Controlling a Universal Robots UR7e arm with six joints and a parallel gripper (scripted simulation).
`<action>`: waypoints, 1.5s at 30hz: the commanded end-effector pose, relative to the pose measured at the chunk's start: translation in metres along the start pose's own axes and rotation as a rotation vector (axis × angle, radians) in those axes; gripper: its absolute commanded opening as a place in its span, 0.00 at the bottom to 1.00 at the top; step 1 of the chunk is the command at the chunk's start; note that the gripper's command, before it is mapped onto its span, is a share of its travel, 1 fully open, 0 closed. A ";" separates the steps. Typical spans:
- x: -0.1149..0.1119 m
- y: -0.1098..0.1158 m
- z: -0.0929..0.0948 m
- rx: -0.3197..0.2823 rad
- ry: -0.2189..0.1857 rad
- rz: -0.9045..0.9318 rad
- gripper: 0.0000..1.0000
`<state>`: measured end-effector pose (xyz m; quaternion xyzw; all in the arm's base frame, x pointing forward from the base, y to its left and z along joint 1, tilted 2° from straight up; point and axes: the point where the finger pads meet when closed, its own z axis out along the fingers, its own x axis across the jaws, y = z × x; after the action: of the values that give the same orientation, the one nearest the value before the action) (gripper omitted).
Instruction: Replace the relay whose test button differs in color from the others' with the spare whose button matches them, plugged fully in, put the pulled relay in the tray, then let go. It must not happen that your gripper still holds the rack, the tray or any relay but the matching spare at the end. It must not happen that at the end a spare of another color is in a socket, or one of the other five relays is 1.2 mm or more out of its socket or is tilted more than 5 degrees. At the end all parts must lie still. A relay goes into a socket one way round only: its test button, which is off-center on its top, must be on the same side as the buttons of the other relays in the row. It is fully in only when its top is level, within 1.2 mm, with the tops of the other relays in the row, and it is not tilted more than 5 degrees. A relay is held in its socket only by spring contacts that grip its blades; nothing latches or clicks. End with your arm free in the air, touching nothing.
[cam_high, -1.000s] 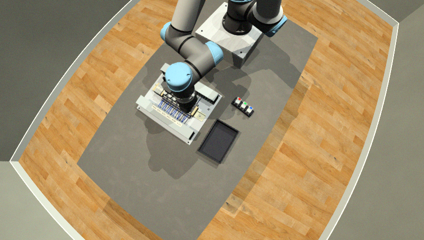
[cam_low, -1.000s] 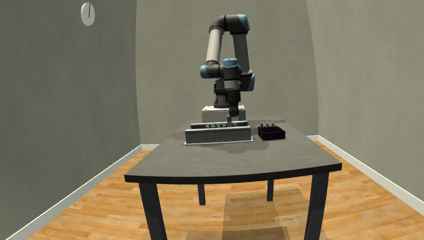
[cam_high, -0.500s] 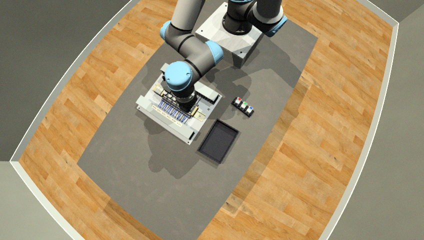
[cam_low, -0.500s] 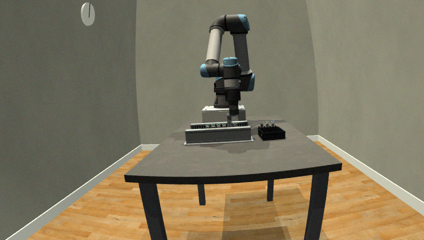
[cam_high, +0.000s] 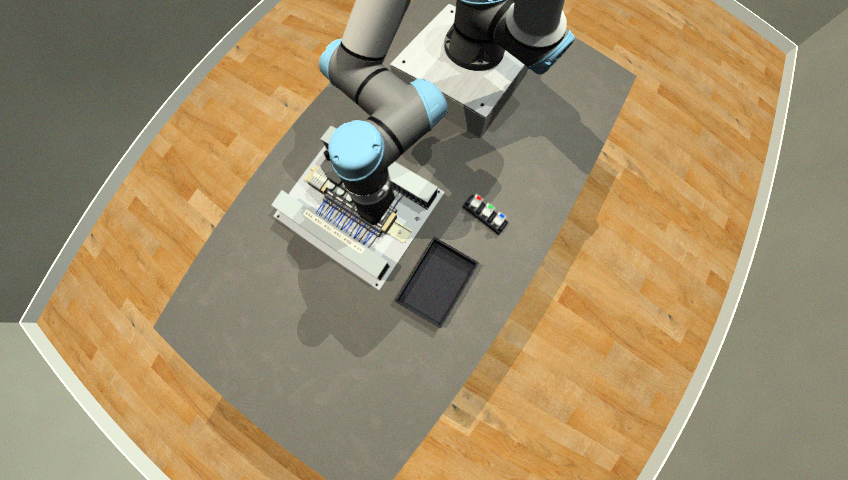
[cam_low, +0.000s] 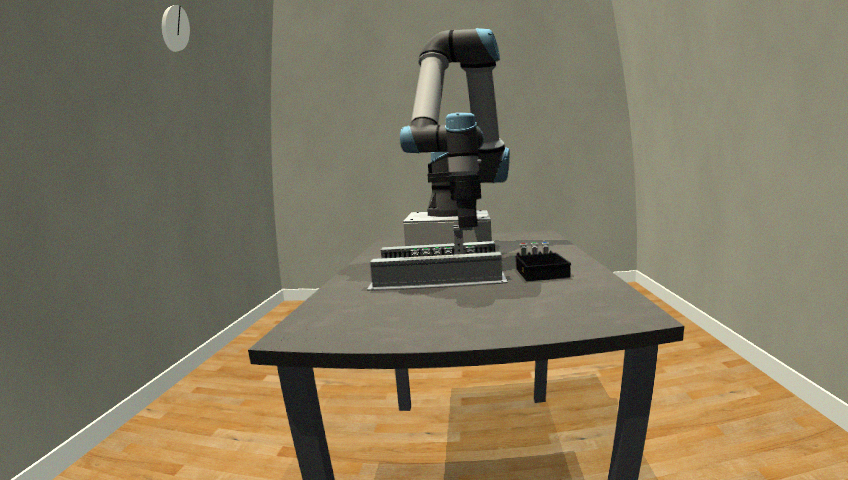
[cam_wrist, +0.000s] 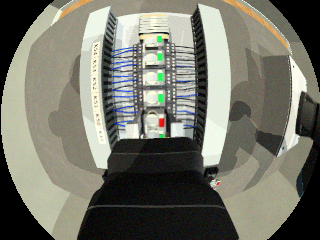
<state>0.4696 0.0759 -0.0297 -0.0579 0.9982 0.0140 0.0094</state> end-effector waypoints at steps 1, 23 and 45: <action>0.000 0.000 -0.002 0.000 -0.001 0.000 0.00; 0.000 0.000 -0.008 0.000 -0.001 0.000 0.00; 0.000 0.000 -0.016 0.000 -0.001 0.000 0.00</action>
<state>0.4693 0.0754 -0.0138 -0.0579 0.9982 0.0141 0.0093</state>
